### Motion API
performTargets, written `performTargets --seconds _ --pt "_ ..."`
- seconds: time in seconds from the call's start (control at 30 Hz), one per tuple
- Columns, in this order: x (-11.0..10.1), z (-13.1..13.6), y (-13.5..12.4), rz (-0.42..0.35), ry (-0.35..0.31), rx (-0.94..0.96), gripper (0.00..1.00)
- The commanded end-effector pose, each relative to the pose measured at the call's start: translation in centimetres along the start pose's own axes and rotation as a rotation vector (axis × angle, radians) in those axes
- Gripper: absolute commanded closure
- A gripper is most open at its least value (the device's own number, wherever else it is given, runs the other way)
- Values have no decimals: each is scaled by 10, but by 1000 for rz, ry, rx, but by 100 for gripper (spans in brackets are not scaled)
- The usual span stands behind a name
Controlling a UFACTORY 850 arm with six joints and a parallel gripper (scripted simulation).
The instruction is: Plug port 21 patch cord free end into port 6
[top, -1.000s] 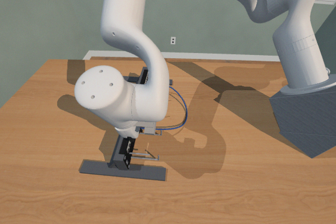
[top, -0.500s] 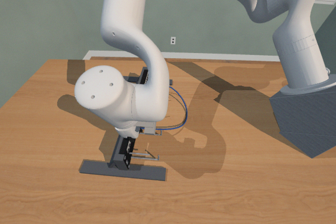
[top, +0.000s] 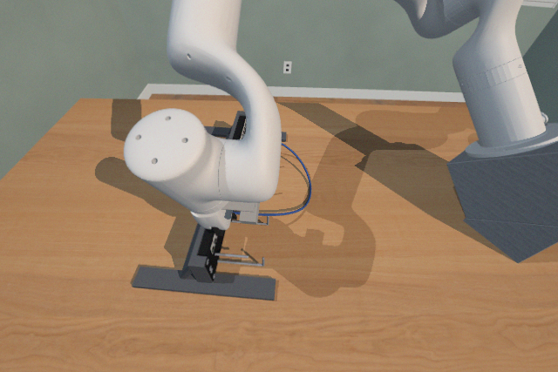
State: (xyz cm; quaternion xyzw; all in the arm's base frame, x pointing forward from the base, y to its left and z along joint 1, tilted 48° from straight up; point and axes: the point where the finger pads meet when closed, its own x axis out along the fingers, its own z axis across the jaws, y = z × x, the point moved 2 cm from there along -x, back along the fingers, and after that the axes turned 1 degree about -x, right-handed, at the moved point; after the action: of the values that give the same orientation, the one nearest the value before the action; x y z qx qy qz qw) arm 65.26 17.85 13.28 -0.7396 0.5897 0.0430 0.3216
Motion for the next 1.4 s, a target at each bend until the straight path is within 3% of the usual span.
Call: performTargets --seconds 0.0,0.03,0.07,1.37 --pt "-1 0 0 -1 0 1 100" --pt "-1 0 0 -1 0 1 100" --pt "-1 0 0 -1 0 1 61" --pt "-1 0 0 -1 0 1 61"
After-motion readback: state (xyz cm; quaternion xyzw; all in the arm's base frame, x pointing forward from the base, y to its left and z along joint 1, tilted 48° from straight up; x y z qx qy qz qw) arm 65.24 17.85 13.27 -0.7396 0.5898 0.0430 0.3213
